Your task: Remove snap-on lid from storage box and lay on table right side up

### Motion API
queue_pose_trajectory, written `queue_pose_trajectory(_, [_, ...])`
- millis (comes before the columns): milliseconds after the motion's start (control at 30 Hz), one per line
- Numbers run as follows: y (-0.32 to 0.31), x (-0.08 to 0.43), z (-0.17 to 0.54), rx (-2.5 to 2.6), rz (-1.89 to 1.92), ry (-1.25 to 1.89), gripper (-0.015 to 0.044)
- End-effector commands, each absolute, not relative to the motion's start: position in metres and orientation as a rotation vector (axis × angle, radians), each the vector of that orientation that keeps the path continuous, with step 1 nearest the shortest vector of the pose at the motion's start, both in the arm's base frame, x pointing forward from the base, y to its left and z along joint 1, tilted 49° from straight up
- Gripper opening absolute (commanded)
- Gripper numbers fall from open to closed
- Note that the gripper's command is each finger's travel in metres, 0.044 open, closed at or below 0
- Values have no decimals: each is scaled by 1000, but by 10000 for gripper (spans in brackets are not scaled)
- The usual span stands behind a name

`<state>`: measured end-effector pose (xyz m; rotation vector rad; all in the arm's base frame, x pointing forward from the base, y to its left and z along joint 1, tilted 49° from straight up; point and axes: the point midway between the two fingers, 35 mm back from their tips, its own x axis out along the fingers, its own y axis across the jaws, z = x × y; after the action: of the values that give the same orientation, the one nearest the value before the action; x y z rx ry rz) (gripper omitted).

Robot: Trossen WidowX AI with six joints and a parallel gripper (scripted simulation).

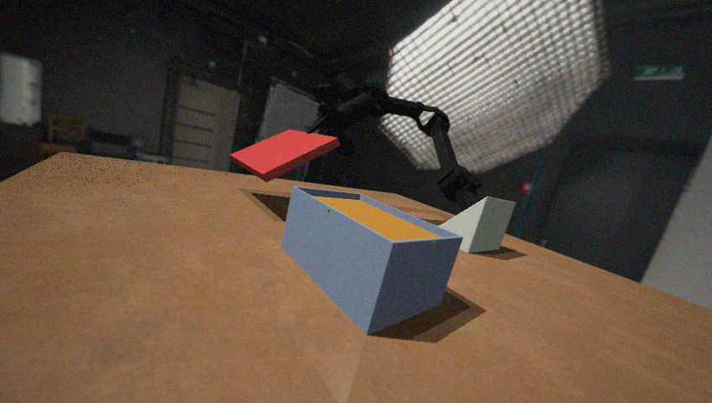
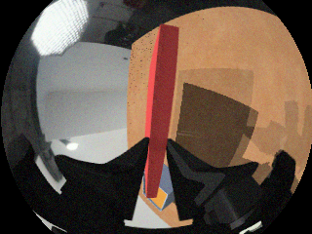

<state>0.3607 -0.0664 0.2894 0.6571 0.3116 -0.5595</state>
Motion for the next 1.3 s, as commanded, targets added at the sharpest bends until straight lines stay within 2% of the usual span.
queue_pose_trajectory(0, [-67,361,288,658,-548,310,0])
queue_pose_trajectory(1267, [-90,364,269,656,-548,308,0])
